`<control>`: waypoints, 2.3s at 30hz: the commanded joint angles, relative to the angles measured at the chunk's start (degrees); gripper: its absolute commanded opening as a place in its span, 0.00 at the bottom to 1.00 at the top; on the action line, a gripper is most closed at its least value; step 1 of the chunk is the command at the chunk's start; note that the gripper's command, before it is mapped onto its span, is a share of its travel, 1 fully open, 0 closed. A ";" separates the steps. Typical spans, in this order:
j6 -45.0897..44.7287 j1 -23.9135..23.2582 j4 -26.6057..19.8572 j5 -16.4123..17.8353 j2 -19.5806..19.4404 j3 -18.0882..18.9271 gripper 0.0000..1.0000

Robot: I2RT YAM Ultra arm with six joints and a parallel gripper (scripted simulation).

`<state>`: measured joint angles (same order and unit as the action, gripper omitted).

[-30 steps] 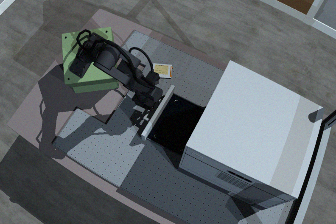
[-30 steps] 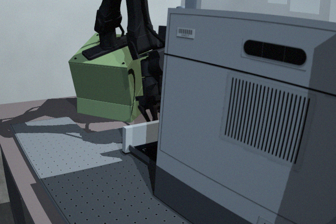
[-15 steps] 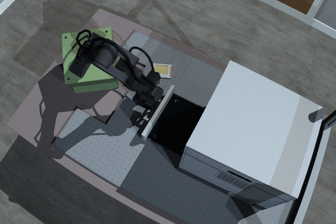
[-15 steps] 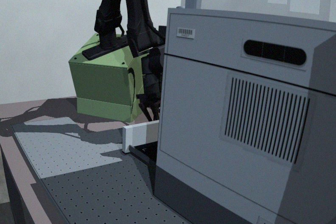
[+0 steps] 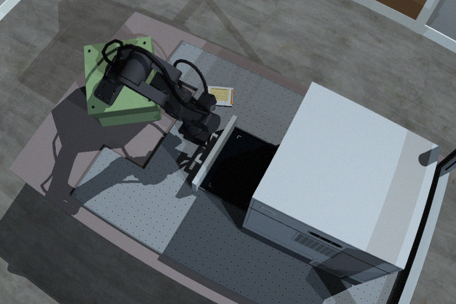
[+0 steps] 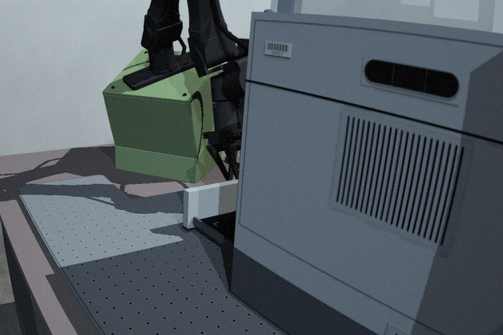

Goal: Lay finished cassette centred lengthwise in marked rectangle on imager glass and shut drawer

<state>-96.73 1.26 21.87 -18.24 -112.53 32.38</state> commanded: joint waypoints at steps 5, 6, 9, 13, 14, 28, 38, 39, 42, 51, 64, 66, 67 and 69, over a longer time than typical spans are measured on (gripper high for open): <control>1.12 1.32 -3.35 -0.49 3.55 -2.07 0.35; 1.20 1.41 -3.64 -0.54 3.93 -2.19 0.35; 1.46 1.70 -4.53 -0.69 5.08 -2.53 0.35; 1.82 2.09 -5.76 -0.90 6.63 -2.95 0.35; 1.91 2.18 -6.07 -0.95 7.02 -3.05 0.35; 3.04 3.42 -10.12 -1.58 11.75 -4.10 0.35; 3.72 4.13 -12.59 -1.74 14.40 -4.55 0.35; 3.74 4.15 -12.65 -1.73 14.45 -4.55 0.35; 3.77 4.03 -12.76 -1.74 14.32 -4.54 0.35; 3.72 4.05 -12.80 -1.71 14.30 -4.55 0.35; 3.72 4.05 -12.80 -1.71 14.30 -4.55 0.35; 3.72 4.05 -12.80 -1.71 14.30 -4.55 0.35; 3.72 4.05 -12.80 -1.71 14.30 -4.55 0.35; 3.72 4.05 -12.80 -1.71 14.30 -4.55 0.35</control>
<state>-93.45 4.62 10.22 -19.88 -99.37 29.10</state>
